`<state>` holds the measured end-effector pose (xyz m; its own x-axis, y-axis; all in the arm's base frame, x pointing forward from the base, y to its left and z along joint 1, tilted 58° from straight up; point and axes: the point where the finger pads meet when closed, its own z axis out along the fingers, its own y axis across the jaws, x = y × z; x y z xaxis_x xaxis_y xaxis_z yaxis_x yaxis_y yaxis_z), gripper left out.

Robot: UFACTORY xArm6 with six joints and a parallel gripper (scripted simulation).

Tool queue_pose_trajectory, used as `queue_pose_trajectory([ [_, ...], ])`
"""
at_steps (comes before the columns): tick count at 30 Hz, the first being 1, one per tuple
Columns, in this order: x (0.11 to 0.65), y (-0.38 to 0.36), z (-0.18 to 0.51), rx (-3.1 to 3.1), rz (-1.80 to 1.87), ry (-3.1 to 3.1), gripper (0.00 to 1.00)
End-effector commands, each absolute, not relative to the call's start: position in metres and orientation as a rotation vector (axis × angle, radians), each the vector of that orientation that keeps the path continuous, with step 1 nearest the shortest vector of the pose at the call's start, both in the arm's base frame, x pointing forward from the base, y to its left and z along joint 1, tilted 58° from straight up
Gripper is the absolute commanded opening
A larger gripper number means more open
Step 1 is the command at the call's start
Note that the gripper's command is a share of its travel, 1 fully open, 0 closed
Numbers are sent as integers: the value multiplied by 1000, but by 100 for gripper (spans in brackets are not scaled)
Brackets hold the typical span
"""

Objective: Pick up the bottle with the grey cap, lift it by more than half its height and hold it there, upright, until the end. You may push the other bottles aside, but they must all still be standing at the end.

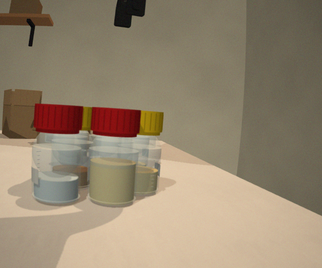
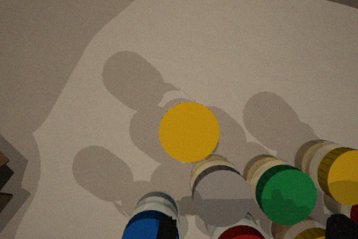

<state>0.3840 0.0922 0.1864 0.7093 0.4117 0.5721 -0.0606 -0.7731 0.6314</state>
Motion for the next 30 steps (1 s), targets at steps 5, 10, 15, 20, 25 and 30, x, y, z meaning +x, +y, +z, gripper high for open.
queue_pose_trajectory([
  [5, 385, 92, 186, 2261, 937, 329, 79],
  [10, 387, 91, 184, 2203, 855, 501, 79],
  [15, 389, 90, 182, 2148, 788, 633, 79],
  [20, 389, 90, 182, 2148, 788, 633, 79],
  [25, 407, 81, 172, 2145, 807, 610, 79],
  [30, 431, 69, 160, 2135, 815, 605, 79],
])
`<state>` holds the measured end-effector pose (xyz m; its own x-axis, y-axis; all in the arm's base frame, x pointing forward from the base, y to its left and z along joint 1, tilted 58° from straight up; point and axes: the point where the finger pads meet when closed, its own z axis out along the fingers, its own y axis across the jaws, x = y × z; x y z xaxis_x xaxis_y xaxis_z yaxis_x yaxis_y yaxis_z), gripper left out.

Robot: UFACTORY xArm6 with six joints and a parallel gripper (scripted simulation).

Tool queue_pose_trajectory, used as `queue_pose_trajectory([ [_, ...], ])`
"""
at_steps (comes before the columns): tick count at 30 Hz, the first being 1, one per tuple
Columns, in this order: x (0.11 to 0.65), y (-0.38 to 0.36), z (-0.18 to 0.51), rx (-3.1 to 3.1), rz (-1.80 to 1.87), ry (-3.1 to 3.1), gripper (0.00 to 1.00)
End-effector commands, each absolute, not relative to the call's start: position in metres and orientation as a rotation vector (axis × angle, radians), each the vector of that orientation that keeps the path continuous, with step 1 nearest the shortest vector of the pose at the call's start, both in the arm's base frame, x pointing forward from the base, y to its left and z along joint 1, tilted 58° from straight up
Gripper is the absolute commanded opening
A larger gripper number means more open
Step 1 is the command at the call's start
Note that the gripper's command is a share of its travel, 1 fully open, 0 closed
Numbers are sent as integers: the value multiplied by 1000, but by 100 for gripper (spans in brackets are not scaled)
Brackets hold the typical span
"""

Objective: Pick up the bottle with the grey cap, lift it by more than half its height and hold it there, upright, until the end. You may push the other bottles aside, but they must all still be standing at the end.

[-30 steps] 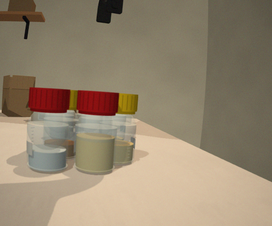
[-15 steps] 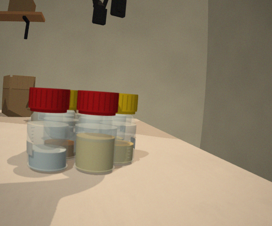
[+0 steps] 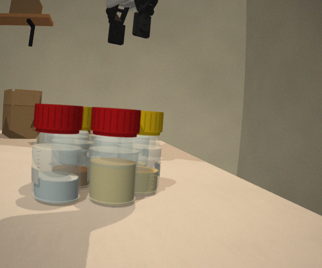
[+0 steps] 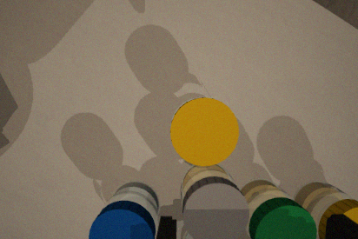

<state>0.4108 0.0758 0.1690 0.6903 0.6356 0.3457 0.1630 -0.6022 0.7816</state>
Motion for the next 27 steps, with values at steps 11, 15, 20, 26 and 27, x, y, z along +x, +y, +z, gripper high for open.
queue_pose_trajectory([
  [11, 443, 57, 146, 2141, 806, 609, 79],
  [15, 459, 43, 130, 2148, 801, 614, 79],
  [20, 471, 33, 117, 2153, 797, 618, 79],
  [26, 467, 34, 119, 2153, 791, 618, 79],
  [27, 468, 34, 119, 2152, 790, 620, 79],
])
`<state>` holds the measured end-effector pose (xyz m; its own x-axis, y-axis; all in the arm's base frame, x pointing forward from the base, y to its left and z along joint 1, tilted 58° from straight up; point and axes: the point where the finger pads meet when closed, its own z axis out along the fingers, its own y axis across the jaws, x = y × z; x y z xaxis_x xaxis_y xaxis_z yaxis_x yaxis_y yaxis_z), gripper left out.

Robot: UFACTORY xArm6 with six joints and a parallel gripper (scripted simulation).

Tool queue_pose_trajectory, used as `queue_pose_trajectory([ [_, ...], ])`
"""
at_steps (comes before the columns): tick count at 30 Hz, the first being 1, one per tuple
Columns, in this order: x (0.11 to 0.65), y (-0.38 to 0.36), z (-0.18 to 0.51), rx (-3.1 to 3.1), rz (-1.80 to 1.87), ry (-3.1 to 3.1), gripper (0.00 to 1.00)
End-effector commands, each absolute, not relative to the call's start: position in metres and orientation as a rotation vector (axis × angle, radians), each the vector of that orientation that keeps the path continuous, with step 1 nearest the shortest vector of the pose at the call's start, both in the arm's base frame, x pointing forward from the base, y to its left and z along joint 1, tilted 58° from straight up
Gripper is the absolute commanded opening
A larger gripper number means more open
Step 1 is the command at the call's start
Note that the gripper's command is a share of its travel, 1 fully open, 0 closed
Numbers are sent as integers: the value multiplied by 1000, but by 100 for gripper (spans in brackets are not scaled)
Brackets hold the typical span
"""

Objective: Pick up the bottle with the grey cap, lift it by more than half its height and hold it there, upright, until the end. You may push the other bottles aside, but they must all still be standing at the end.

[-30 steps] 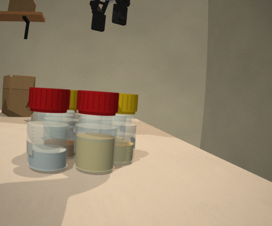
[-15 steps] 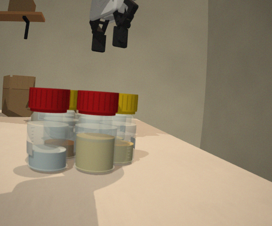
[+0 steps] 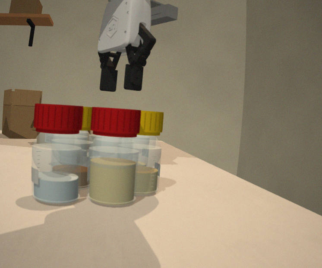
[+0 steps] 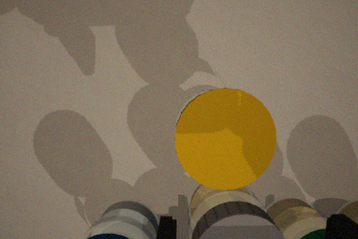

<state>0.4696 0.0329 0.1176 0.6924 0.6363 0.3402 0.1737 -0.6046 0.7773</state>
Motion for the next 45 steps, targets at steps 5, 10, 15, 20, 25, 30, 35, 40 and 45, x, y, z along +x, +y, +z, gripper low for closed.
queue_pose_trajectory([
  [5, 471, 33, 119, 2149, 789, 629, 79],
  [10, 473, 33, 119, 2147, 788, 634, 79],
  [15, 473, 33, 119, 2147, 788, 634, 79],
  [20, 490, 21, 106, 2147, 788, 633, 79],
  [25, 508, 9, 92, 2147, 788, 634, 79],
  [30, 508, 9, 92, 2147, 788, 634, 79],
  [35, 514, 4, 87, 2147, 786, 634, 79],
  [40, 530, -6, 75, 2147, 788, 634, 79],
  [45, 537, -10, 71, 2146, 789, 634, 79],
])
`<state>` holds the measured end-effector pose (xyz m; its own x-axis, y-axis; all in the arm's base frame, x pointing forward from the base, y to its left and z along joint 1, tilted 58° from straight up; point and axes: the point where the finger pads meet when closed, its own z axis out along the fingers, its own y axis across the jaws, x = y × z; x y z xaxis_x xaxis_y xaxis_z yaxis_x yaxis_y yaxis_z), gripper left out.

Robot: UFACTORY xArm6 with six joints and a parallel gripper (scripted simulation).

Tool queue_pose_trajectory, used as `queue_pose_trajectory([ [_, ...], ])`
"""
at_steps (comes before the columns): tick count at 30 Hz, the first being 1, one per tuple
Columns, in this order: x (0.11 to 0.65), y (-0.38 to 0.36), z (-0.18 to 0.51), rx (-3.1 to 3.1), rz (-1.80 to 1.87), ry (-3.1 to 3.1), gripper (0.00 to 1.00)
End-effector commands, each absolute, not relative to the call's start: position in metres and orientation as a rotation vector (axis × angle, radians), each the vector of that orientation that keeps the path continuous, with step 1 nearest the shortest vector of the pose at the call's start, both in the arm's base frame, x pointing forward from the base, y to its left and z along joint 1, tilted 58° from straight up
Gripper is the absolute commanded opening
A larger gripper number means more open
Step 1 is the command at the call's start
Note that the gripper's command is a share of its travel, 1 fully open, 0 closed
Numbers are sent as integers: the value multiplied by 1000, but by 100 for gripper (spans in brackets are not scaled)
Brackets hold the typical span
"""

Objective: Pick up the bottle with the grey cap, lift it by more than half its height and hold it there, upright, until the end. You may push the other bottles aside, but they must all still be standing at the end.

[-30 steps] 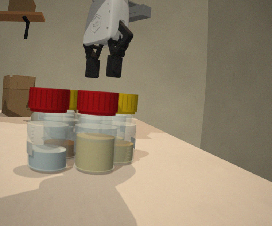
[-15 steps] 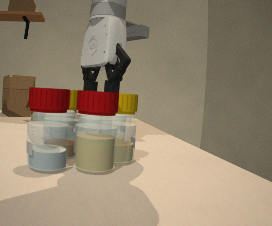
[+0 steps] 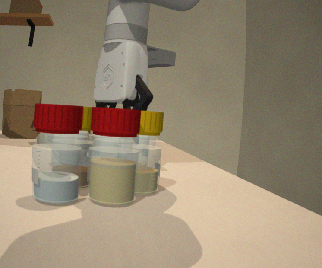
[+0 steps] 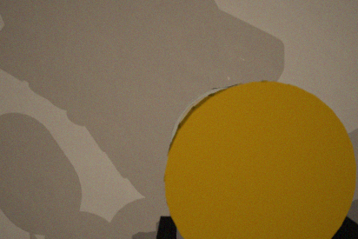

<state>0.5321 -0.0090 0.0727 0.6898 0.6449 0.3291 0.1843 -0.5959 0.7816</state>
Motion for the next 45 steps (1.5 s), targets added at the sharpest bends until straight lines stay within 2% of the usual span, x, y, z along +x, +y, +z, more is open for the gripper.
queue_pose_trajectory([
  [1, 537, -10, 71, 2146, 789, 634, 79],
  [45, 506, -17, 73, 2147, 787, 634, 79],
])
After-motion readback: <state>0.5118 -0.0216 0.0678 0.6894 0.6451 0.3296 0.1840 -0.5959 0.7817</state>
